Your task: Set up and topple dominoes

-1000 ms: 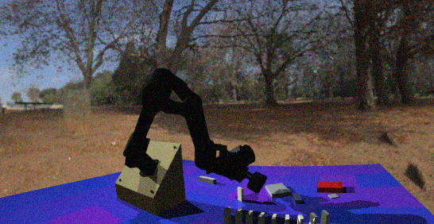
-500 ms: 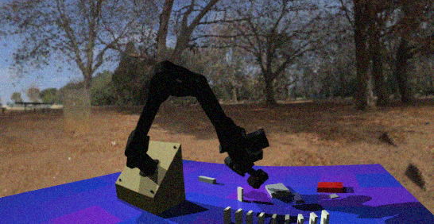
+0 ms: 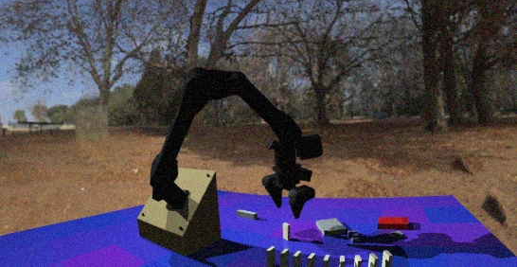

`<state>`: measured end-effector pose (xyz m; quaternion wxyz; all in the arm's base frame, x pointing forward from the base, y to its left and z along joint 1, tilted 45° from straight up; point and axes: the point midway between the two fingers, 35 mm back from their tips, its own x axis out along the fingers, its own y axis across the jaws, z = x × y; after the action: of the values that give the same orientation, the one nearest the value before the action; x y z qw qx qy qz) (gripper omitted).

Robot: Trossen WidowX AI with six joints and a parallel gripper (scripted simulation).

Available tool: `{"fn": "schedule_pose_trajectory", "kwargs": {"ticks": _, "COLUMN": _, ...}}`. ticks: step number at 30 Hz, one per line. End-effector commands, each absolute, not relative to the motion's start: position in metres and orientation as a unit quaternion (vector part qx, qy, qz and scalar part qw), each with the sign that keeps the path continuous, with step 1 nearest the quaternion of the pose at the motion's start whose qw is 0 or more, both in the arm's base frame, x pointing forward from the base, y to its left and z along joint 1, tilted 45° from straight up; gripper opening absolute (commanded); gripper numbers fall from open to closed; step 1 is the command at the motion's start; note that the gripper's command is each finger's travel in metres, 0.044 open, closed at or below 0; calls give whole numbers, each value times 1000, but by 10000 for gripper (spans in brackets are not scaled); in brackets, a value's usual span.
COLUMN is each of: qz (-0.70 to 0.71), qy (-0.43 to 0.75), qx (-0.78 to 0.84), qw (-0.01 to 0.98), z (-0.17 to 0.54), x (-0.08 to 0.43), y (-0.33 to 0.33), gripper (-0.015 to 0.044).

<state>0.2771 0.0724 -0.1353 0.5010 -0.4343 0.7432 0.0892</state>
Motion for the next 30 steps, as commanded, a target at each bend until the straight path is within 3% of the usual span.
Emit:
{"fn": "schedule_pose_trajectory", "kwargs": {"ticks": 1, "qz": 38, "qy": 741, "qx": -488, "qw": 460, "z": -103, "x": 282, "y": 79, "gripper": 440}}
{"fn": "schedule_pose_trajectory", "kwargs": {"ticks": 30, "qz": 36, "qy": 741, "qx": -489, "qw": 459, "z": -158, "x": 273, "y": 24, "gripper": 440}}
